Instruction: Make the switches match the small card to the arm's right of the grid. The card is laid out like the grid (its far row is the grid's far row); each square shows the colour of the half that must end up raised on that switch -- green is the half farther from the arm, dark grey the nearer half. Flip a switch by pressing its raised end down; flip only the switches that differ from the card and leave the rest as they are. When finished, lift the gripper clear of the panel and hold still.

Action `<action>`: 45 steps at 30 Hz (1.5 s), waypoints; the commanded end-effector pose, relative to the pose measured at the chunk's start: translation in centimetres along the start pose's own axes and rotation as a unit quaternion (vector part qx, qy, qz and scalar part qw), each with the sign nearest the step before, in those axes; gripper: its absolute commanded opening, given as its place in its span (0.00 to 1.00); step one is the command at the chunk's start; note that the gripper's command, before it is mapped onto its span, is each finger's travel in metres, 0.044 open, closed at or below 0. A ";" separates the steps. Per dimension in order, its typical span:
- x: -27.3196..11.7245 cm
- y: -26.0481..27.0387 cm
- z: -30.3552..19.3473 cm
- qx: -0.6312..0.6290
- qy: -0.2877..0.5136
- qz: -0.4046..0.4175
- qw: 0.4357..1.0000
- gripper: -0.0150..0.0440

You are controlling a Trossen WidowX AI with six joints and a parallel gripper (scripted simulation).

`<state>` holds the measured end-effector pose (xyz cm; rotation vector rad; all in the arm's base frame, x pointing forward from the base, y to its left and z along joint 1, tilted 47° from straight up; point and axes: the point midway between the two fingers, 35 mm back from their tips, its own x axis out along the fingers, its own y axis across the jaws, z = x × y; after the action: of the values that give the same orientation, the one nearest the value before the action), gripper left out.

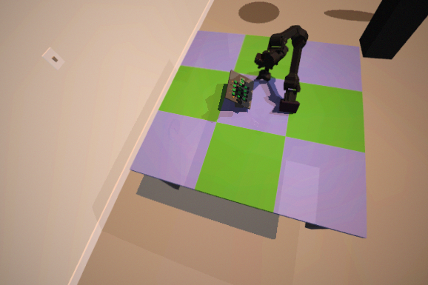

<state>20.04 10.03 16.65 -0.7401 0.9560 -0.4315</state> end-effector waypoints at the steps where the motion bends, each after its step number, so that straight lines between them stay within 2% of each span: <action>1: 0.2 0.2 0.1 0.000 0.000 0.001 1.000 0.89; 9: 9.1 4.9 3.7 -0.003 -0.009 0.006 1.000 0.53; 15: 9.3 4.9 3.8 -0.003 -0.009 0.006 1.000 0.26; 17: 9.5 4.9 3.8 -0.003 -0.010 0.006 1.000 0.25; 21: 12.6 4.9 3.8 -0.003 -0.022 0.006 1.000 0.25; 45: 15.2 4.9 3.8 -0.002 -0.023 0.005 1.000 0.25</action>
<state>31.30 5.21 5.93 -0.7468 0.9128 -0.4096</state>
